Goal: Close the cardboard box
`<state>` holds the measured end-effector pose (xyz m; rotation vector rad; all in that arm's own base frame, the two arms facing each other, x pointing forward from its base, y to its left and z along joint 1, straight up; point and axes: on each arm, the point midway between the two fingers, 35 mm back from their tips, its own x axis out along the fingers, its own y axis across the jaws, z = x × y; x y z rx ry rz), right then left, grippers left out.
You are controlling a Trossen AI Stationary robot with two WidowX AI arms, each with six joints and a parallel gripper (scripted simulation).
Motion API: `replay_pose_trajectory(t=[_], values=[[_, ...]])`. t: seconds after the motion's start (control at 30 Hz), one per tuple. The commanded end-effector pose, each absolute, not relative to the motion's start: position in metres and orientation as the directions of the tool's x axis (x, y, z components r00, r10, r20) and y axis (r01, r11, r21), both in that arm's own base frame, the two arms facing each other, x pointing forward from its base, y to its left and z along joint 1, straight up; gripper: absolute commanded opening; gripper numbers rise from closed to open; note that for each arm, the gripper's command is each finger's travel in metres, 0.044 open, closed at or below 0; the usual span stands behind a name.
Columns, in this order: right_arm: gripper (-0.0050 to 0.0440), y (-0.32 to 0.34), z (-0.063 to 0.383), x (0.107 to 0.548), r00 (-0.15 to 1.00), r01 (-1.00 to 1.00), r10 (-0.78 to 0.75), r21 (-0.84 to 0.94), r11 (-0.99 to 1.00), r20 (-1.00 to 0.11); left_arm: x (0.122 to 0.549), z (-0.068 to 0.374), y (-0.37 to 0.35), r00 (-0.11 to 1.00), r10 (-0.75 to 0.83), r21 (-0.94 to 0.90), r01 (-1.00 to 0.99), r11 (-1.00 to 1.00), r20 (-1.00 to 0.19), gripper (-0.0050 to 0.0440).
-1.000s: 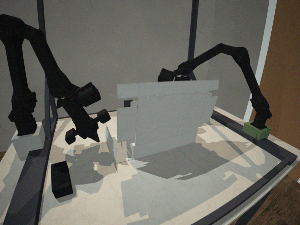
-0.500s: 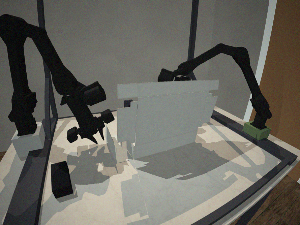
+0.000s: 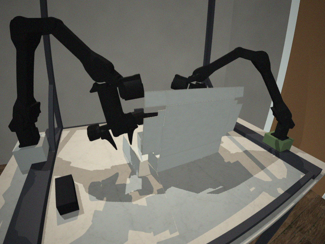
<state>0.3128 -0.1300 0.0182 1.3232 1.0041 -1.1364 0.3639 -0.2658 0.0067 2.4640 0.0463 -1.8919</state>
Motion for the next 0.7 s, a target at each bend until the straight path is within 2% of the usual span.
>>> replay_pose_trajectory(t=[0.0, 0.23, 0.43, 0.67], values=[[0.0233, -0.145, 0.036, 0.327, 0.139, 0.987, -0.04, 0.142, -0.071, -0.989, 0.367, 0.016, -0.268, 0.277, -0.012, 0.025, 0.043, -0.999, -0.961, 0.0064], [0.0233, -0.154, 0.047, 0.334, 0.091, 0.993, -0.03, 0.093, -0.071, -0.995, 0.364, 0.022, -0.268, 0.276, -0.012, 0.025, 0.043, -0.999, -0.961, 0.0064], [0.0233, -0.164, 0.058, 0.339, 0.036, 0.997, -0.017, 0.037, -0.07, -0.999, 0.335, 0.069, -0.267, 0.275, -0.013, 0.026, 0.043, -0.999, -0.961, 0.0064], [0.0233, -0.165, 0.059, 0.339, 0.034, 0.997, -0.017, 0.036, -0.07, -0.999, 0.335, 0.07, -0.267, 0.275, -0.013, 0.026, 0.044, -0.999, -0.961, 0.0064]])
